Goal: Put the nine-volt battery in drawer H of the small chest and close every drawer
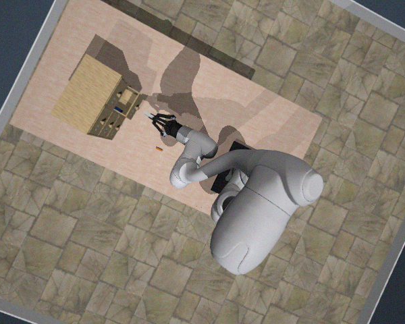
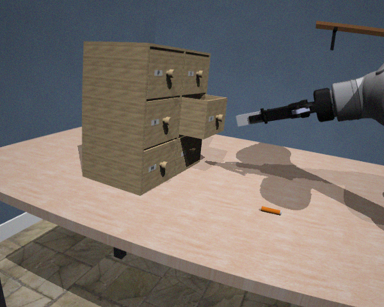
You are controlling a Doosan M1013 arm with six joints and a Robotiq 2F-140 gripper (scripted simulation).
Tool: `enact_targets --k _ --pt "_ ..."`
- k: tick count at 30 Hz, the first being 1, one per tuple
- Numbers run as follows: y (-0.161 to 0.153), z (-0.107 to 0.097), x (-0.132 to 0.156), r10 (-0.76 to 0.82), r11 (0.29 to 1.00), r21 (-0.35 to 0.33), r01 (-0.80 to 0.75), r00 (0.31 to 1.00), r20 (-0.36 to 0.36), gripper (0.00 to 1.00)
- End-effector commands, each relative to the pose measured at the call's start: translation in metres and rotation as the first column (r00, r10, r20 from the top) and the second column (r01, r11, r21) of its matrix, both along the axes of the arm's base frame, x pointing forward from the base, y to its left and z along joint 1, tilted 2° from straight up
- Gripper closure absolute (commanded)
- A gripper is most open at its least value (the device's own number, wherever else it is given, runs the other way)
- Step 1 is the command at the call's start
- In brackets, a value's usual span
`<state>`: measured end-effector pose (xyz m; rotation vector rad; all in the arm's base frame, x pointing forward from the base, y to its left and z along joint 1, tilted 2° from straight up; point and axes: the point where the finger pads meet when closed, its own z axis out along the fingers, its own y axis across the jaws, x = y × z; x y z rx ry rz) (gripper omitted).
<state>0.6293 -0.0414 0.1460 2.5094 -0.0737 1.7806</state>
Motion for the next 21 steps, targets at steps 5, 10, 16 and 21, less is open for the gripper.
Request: enact_targets --k 5,10,16,21 --pt "0.0 0.0001 0.0001 0.0 1.0 0.0 0.0 1.0 0.0 1.0" --pt "0.0 0.0001 0.0008 0.0 1.0 0.0 0.0 1.0 0.0 1.0" --pt "-0.0002 0.0001 0.0025 0.0 1.0 0.0 0.0 1.0 0.0 1.0" --pt "-0.0003 0.0001 0.0047 0.0 1.0 0.0 0.0 1.0 0.0 1.0"
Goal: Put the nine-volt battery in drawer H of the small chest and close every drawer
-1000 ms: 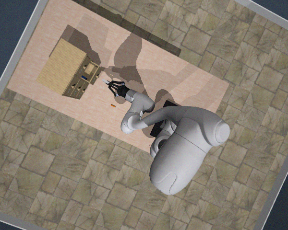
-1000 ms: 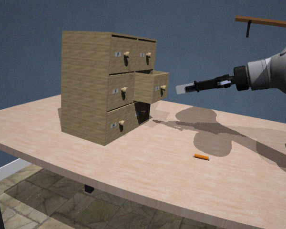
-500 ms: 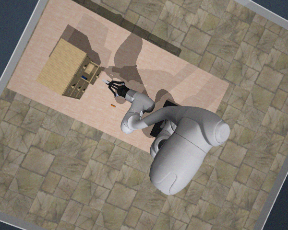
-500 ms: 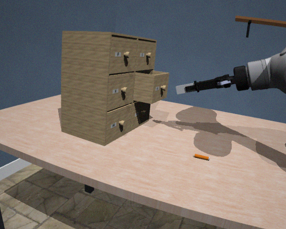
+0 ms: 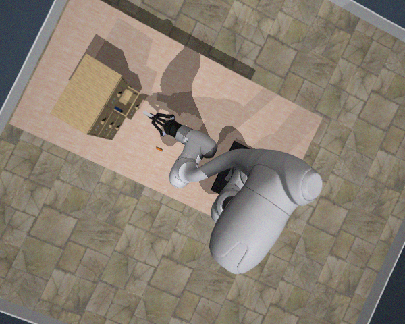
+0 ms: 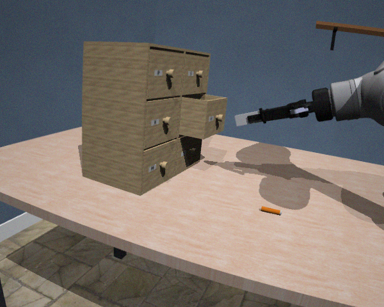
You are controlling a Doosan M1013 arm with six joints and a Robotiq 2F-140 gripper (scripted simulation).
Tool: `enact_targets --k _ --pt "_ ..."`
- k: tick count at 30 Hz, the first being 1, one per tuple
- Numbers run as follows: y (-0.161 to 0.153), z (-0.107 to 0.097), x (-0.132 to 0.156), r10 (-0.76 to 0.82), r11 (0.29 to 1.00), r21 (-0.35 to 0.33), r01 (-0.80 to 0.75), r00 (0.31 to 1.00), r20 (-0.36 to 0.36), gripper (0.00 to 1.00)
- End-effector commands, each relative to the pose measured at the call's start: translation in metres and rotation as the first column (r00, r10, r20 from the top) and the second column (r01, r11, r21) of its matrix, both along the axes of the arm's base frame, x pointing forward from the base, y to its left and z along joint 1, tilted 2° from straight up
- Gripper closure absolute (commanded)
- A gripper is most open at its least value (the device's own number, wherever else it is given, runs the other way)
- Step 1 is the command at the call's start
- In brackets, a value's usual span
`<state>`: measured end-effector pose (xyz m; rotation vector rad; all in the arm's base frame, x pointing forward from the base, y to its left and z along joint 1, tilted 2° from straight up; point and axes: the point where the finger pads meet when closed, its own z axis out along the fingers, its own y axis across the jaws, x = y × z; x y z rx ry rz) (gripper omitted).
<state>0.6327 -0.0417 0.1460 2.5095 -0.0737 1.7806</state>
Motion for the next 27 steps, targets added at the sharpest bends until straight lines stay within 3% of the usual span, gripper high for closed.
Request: enact_targets --k 1,27 --pt "0.0 0.0 0.002 0.0 1.0 0.0 0.0 1.0 0.0 1.0" --pt "-0.003 0.001 0.034 0.0 1.0 0.0 0.0 1.0 0.0 1.0"
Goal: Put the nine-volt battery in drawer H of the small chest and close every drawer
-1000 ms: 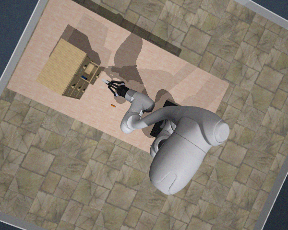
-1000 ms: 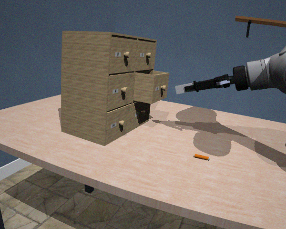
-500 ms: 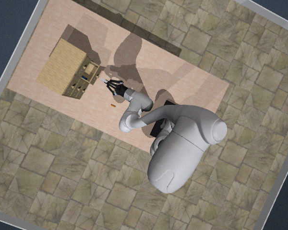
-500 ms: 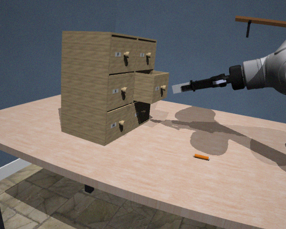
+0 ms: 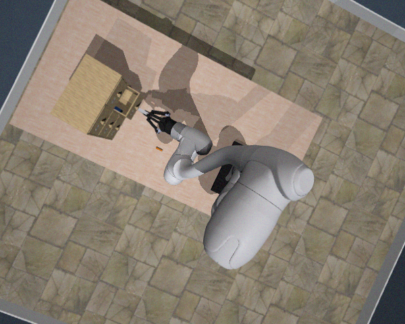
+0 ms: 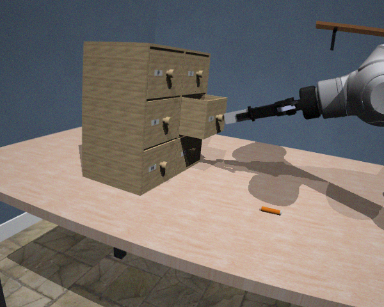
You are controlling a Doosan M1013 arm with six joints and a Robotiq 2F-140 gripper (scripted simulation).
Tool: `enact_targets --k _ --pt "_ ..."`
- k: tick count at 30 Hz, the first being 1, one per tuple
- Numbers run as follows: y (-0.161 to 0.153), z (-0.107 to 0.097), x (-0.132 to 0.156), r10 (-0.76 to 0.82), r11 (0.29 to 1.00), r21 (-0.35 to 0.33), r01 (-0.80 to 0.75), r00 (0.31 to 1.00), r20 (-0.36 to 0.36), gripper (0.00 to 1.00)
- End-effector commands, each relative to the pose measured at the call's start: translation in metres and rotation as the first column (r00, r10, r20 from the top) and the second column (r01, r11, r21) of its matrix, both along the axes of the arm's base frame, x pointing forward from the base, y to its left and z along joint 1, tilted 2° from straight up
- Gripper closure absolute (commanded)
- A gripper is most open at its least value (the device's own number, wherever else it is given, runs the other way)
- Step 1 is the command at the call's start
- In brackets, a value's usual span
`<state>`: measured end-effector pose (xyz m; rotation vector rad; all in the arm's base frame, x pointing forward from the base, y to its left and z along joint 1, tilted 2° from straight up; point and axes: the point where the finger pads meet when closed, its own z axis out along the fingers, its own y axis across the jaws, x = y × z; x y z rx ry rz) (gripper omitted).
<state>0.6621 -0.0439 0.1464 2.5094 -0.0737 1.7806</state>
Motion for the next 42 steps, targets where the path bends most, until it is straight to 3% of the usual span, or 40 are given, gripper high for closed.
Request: enact_targets --k 1,42 --pt "0.0 0.0 0.006 0.0 1.0 0.0 0.0 1.0 0.0 1.0" --pt "-0.005 0.001 0.062 0.0 1.0 0.0 0.0 1.0 0.0 1.0"
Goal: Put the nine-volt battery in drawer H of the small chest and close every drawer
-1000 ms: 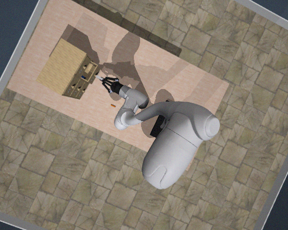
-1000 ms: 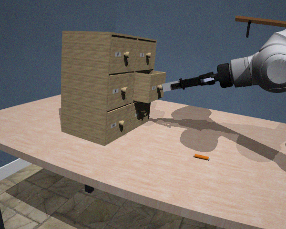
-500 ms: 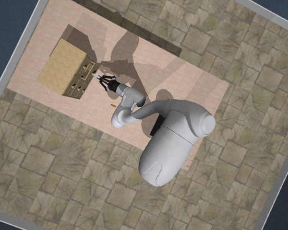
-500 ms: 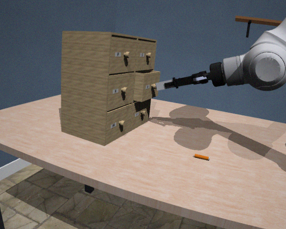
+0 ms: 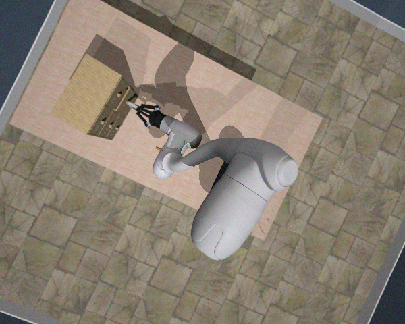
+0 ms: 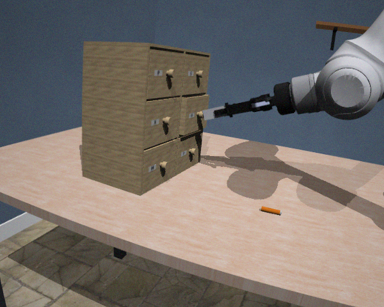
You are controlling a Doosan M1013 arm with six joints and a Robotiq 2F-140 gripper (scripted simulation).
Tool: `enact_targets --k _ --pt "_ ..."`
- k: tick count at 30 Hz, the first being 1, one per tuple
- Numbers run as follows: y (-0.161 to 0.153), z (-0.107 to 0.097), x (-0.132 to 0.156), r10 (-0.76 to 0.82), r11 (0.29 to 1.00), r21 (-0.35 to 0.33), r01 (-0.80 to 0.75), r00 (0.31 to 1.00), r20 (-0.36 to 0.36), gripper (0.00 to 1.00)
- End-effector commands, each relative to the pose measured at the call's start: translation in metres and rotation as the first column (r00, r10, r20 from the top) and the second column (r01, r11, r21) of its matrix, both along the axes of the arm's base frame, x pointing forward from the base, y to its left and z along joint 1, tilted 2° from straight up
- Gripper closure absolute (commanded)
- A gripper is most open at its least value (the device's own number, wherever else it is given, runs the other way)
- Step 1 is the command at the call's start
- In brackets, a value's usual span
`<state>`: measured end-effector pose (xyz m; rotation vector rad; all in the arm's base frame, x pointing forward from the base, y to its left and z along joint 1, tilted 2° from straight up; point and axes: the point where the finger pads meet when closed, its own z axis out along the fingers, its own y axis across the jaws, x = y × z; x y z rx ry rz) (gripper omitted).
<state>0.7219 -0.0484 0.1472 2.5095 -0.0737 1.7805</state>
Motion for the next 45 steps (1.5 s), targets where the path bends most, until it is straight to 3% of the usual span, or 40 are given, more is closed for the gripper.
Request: enact_targets --k 1,45 --pt "-0.0002 0.0002 0.0035 0.0 1.0 0.0 0.0 1.0 0.0 1.0" --pt "-0.0009 0.0003 0.0119 0.0 1.0 0.0 0.0 1.0 0.0 1.0"
